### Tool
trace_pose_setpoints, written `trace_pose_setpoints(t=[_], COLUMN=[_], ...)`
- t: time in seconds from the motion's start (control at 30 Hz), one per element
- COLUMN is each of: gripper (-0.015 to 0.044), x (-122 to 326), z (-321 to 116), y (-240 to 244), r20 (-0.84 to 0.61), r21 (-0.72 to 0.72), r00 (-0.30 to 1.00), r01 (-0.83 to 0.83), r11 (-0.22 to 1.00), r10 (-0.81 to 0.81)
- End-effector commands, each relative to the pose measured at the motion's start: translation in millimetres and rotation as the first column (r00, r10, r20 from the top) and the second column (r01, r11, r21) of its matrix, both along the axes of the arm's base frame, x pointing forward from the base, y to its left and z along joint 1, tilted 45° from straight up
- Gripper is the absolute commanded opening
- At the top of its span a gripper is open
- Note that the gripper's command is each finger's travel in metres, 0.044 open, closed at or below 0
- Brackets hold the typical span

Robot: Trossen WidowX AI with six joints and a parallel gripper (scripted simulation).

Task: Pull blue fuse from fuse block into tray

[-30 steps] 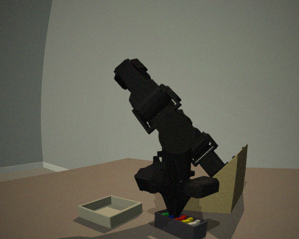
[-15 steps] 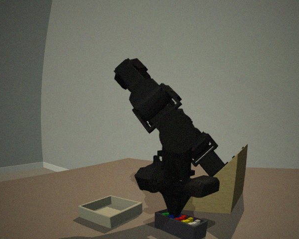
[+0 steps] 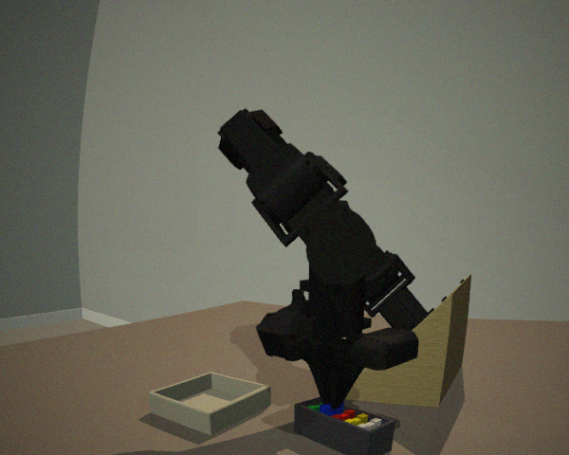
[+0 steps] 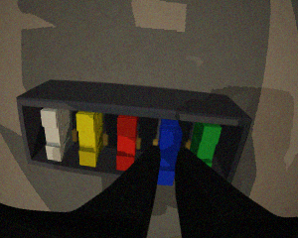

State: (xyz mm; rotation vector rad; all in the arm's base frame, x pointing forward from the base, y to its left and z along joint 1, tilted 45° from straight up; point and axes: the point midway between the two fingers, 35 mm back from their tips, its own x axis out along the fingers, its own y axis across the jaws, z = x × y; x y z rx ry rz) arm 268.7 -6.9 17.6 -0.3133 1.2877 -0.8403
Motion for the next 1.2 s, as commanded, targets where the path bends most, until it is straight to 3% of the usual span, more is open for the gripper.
trace_pose_setpoints(t=[0.0,1.17], gripper=[0.0000,0.0000], x=[1.1,0.1], z=[2.3,14.4], y=[2.9,14.9], r20=[0.006,0.004], r21=[0.004,0.003], r00=[1.000,1.000], r01=[0.003,0.001], r11=[1.000,1.000], r10=[-0.003,-0.001])
